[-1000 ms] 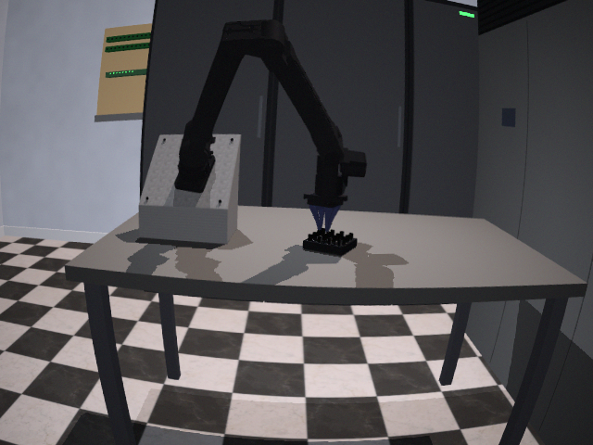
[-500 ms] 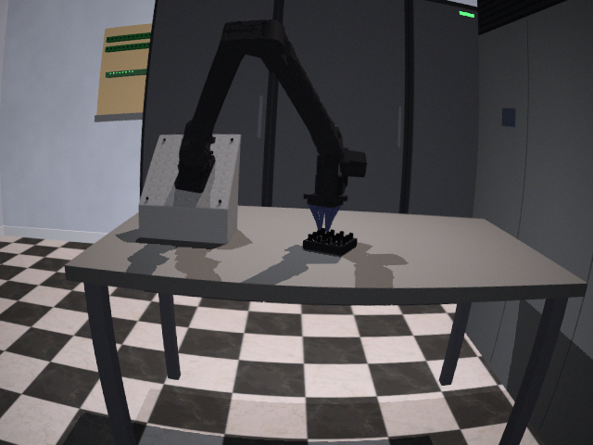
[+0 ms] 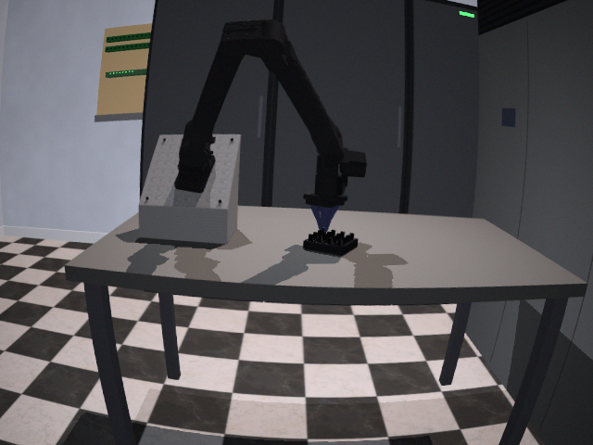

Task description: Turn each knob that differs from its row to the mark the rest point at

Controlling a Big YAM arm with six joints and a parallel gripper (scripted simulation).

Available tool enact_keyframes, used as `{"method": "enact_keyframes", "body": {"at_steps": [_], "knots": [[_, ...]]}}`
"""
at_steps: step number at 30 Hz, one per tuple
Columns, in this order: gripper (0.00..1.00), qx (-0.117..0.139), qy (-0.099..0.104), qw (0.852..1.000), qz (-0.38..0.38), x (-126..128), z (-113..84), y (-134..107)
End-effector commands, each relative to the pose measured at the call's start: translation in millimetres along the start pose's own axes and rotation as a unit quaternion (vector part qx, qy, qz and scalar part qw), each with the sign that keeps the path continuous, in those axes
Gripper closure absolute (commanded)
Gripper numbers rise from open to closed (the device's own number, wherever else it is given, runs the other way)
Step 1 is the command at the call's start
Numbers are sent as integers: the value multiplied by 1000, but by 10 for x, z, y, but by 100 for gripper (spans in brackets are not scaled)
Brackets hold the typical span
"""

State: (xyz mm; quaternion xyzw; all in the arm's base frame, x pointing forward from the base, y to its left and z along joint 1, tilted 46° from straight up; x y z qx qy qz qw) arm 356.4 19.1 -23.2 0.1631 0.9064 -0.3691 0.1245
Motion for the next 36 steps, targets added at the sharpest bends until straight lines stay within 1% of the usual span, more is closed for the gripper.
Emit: {"method": "enact_keyframes", "body": {"at_steps": [1,36], "knots": [[92,-3,-5,1000,4,-42,6,8],[92,-4,-5,1000,12,-42,6,8]]}}
Point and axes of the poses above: the point where the finger pads meet when closed, its own z axis out along the fingers, its own x axis across the jaws, y = z × x, the point moved 9 cm from there along -z, back along the fingers, and after that the axes turned 5 degrees about z, right-handed, at the moved point
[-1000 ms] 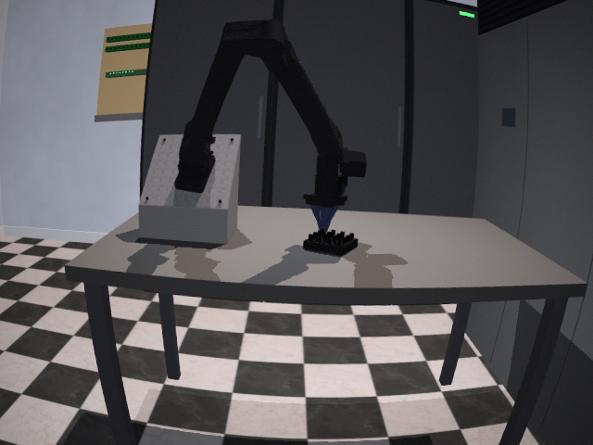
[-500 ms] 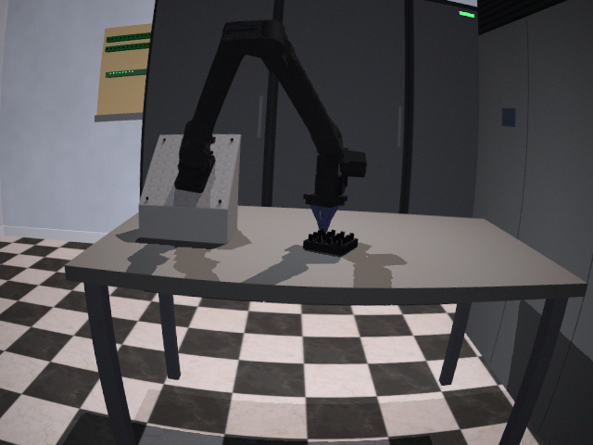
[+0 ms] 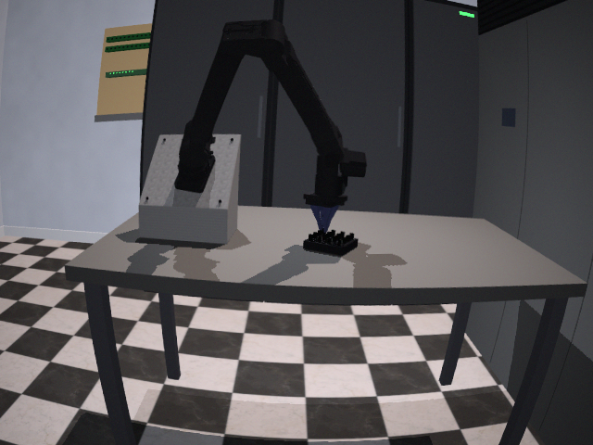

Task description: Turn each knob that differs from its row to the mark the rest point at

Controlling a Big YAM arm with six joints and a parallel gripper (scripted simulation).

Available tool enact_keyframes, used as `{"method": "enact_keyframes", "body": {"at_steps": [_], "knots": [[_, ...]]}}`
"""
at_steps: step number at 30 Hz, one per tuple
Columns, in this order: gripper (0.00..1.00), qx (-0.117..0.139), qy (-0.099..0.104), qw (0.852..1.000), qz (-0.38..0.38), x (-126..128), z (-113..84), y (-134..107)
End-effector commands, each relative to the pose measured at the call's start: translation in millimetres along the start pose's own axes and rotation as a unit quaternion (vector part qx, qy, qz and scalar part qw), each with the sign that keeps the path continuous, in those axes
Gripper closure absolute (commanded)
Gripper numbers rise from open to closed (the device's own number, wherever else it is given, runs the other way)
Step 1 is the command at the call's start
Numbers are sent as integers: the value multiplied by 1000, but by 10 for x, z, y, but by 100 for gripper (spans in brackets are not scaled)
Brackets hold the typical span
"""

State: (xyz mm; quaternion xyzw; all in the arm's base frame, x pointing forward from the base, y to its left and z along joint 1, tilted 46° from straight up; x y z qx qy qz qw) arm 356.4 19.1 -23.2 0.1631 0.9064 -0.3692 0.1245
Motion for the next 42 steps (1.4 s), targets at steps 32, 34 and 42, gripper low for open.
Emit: {"method": "enact_keyframes", "body": {"at_steps": [32,34,42], "knots": [[92,-5,-6,988,155,-55,3,11],[92,-5,-6,985,175,-56,2,10],[92,-5,-6,971,241,-68,-1,14]]}}
Point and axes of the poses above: the point where the finger pads meet when closed, its own z axis out along the fingers, its own x axis across the jaws, y = z × x, the point moved 9 cm from there along -z, back along the fingers, and after that the axes turned 5 degrees about z, right-handed, at the moved point
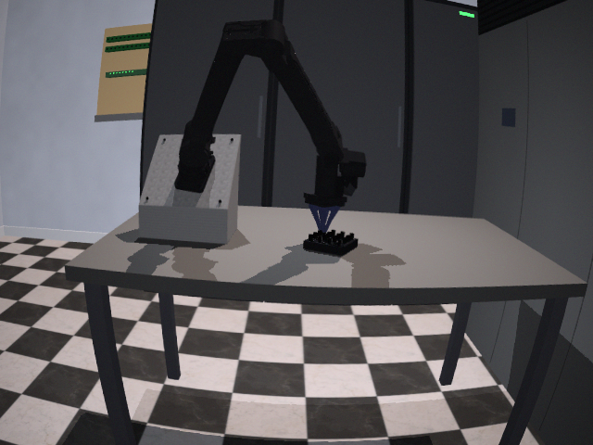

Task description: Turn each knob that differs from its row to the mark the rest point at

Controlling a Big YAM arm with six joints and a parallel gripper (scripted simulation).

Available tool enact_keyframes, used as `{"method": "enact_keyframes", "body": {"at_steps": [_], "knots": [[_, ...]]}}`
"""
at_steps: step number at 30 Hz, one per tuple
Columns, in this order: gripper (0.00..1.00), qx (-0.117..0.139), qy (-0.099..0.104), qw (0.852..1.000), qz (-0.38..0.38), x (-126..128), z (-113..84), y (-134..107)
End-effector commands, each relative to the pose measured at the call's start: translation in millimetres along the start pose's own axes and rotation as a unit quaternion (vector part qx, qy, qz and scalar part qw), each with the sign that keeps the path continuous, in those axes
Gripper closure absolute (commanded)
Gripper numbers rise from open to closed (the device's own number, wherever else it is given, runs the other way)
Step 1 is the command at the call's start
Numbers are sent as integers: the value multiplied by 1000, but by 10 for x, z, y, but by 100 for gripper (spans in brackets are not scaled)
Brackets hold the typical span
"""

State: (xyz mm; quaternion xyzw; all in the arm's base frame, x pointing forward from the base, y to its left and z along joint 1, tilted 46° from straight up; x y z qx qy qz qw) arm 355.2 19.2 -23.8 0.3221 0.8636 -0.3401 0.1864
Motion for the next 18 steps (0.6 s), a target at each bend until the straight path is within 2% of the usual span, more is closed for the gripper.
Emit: {"method": "enact_keyframes", "body": {"at_steps": [1,11,13,18], "knots": [[92,-6,-7,997,76,-71,-3,42],[92,-8,-7,985,175,-81,-6,50],[92,-8,-7,985,175,-81,-6,50],[92,-8,-7,973,232,-86,-8,54]]}}
Point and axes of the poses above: the point where the finger pads meet when closed, its own z axis out along the fingers, its own x axis across the jaws, y = z × x, the point moved 9 cm from there along -z, back along the fingers, and after that the axes turned 5 degrees about z, right-handed, at the moved point
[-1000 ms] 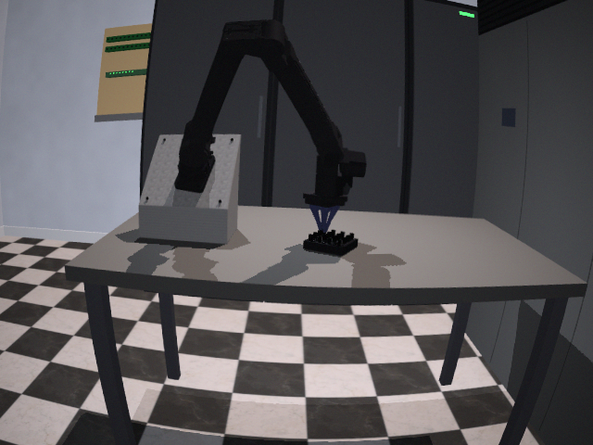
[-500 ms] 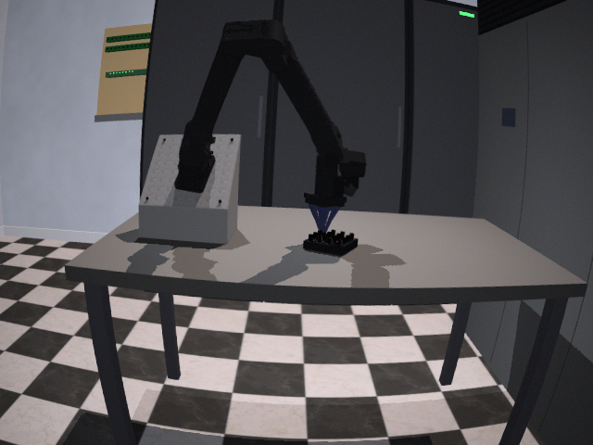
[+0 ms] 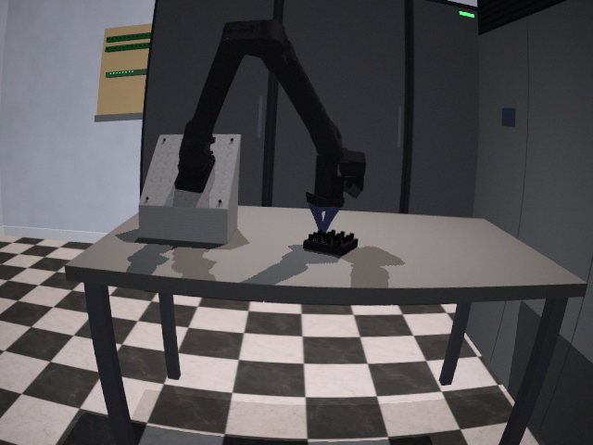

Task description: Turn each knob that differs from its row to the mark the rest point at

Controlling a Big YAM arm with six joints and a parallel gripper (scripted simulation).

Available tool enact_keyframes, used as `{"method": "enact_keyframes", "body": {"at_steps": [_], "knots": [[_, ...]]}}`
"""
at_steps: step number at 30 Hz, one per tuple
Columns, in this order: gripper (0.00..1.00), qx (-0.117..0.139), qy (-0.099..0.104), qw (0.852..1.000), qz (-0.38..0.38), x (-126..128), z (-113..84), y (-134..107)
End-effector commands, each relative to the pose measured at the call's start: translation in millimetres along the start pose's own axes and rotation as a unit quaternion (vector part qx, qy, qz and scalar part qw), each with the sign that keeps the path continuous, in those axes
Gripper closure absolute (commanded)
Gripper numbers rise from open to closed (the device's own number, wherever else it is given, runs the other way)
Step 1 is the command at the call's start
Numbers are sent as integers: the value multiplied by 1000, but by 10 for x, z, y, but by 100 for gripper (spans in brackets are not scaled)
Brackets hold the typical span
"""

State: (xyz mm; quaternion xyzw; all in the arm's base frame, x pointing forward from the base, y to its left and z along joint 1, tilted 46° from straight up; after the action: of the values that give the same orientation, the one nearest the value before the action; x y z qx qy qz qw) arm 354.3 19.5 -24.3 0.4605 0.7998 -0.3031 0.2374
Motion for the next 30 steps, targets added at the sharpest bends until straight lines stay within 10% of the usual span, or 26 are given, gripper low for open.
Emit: {"method": "enact_keyframes", "body": {"at_steps": [1,30], "knots": [[92,-9,-8,997,79,-73,-9,84],[92,-10,-4,947,320,-73,-12,88]]}}
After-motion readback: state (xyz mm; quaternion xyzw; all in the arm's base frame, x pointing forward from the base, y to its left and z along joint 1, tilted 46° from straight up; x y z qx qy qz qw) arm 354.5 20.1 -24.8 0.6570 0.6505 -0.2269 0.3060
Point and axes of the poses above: the point where the finger pads meet when closed, its own z axis out along the fingers, its own x axis across the jaws, y = z × x, the point moved 9 cm from there along -z, back along the fingers, and after that the axes turned 5 degrees about z, right-handed, at the moved point
